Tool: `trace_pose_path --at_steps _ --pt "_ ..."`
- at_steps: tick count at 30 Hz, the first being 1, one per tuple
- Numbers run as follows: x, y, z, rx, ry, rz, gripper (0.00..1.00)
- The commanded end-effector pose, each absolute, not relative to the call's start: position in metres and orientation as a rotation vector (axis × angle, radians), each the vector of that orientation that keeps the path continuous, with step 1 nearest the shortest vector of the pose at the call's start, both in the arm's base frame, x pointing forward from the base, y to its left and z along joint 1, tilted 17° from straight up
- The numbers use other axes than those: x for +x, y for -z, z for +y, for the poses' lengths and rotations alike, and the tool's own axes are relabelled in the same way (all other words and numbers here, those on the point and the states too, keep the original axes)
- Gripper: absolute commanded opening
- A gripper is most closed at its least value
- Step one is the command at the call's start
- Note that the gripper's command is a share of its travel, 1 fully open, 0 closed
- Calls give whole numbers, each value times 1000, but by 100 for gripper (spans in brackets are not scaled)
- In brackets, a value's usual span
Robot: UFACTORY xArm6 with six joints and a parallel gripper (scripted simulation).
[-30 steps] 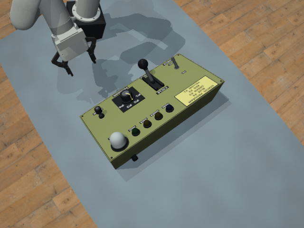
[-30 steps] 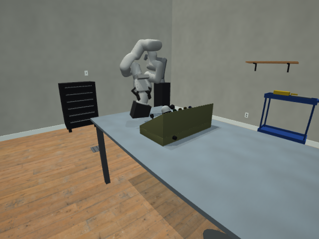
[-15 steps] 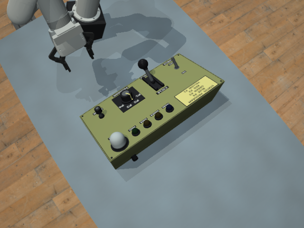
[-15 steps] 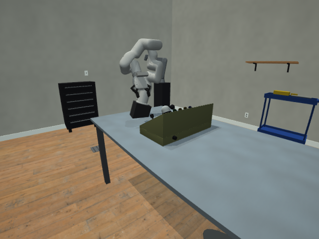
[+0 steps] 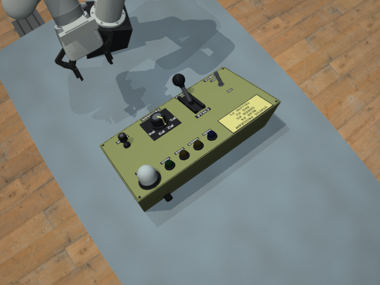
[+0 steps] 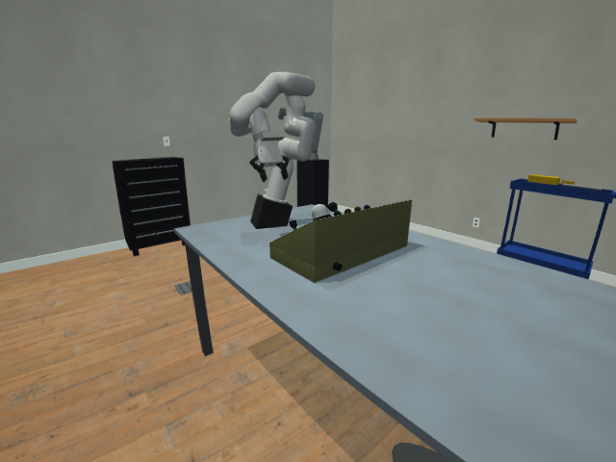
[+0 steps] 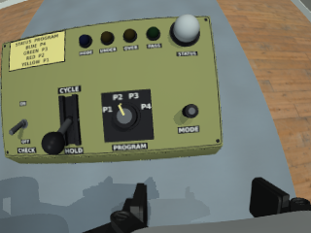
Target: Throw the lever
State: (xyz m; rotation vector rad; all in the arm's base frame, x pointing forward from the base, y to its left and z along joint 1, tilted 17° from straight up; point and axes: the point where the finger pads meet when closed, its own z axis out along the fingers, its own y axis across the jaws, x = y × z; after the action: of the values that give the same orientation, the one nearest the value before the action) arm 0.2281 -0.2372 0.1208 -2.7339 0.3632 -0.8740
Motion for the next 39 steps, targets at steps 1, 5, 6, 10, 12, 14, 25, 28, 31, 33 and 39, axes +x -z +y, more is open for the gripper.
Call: trace_pose_path --at_steps 1,5,6,10,12,14,25,28,31,33,39 --pt "224 -127 -239 -2736 877 362 100" --pt "223 -129 -240 -2736 877 362 100" --pt "223 -129 -240 -2736 877 362 100" --pt "223 -130 -240 -2736 876 362 100" --pt "225 -130 -238 -2737 875 361 100" --pt "231 -131 -234 -2740 871 358 100" --pt "312 -148 -144 -2770 845 309 100" --pt "324 -152 -122 -2769 849 300 100" --pt "333 -155 -100 -2766 855 293 100" --pt "339 -157 -81 -2762 861 286 100" --pt "348 -162 -47 -2749 875 276 100"
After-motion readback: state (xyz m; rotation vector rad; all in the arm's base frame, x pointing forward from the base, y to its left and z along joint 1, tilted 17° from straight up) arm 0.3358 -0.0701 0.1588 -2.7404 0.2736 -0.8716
